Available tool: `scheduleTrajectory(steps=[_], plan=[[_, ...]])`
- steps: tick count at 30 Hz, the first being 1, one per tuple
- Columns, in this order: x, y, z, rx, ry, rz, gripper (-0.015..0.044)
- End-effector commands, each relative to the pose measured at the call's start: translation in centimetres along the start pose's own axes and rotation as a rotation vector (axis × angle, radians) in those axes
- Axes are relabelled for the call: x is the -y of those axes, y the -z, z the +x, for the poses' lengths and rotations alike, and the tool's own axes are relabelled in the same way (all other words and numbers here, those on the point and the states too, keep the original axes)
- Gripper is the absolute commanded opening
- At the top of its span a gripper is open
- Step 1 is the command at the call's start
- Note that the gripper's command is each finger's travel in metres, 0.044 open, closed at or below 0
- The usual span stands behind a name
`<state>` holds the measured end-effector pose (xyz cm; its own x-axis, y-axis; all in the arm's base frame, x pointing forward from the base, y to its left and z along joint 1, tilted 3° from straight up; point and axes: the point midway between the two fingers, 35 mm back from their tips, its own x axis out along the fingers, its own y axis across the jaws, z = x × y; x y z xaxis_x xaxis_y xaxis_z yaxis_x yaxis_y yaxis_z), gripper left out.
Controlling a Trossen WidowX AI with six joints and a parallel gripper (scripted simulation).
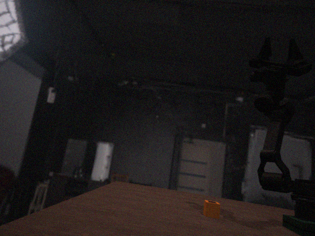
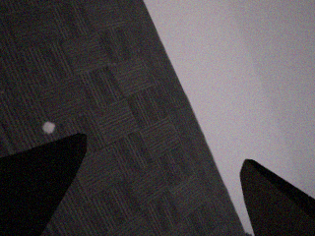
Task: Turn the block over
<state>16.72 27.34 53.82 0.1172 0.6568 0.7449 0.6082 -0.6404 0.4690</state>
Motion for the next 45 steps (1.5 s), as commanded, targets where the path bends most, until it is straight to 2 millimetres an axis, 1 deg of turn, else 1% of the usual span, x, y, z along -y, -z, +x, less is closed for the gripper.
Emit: scheduleTrajectory(steps=[1, 2, 3, 4, 7, 10, 12, 13, 17, 20, 23, 26, 28, 30, 32, 35, 37, 40, 42, 45], plan=[[0.0, 0.2, 0.0, -0.005, -0.004, 0.001, 0.0426], [-0.1, 0.6, 0.1, -0.021, -0.018, 0.004, 0.044], [-0.3, 1.5, 0.1, -0.048, -0.04, 0.01, 0.044], [-0.5, 2.8, 0.2, -0.087, -0.061, 0.021, 0.044], [-0.5, 8.0, 0.2, -0.231, -0.083, 0.064, 0.044], [-0.9, 13.1, -0.4, -0.375, -0.108, 0.115, 0.044], [-1.4, 15.2, -0.8, -0.438, -0.146, 0.177, 0.044], [-1.8, 16.7, -1.2, -0.482, -0.16, 0.203, 0.044], [-3.9, 22.8, -3.8, -0.679, -0.213, 0.295, 0.044], [-6.0, 26.6, -6.5, -0.822, -0.262, 0.37, 0.044], [-8.7, 29.8, -9.7, -0.965, -0.321, 0.453, 0.044], [-11.7, 32.0, -13.2, -1.101, -0.389, 0.541, 0.044], [-13.9, 32.9, -15.6, -1.189, -0.44, 0.602, 0.044], [-16.1, 33.3, -18.1, -1.273, -0.496, 0.663, 0.044], [-18.2, 33.3, -20.4, -1.349, -0.546, 0.725, 0.044], [-21.4, 32.6, -23.9, -1.457, -0.629, 0.818, 0.044], [-23.4, 31.6, -26.1, -1.524, -0.69, 0.879, 0.044], [-26.3, 29.4, -29.2, -1.618, -0.79, 0.97, 0.044], [-28.1, 27.4, -31.3, -1.679, -0.875, 1.03, 0.044], [-30.4, 23.7, -34.2, -1.759, -1.013, 1.116, 0.044]])
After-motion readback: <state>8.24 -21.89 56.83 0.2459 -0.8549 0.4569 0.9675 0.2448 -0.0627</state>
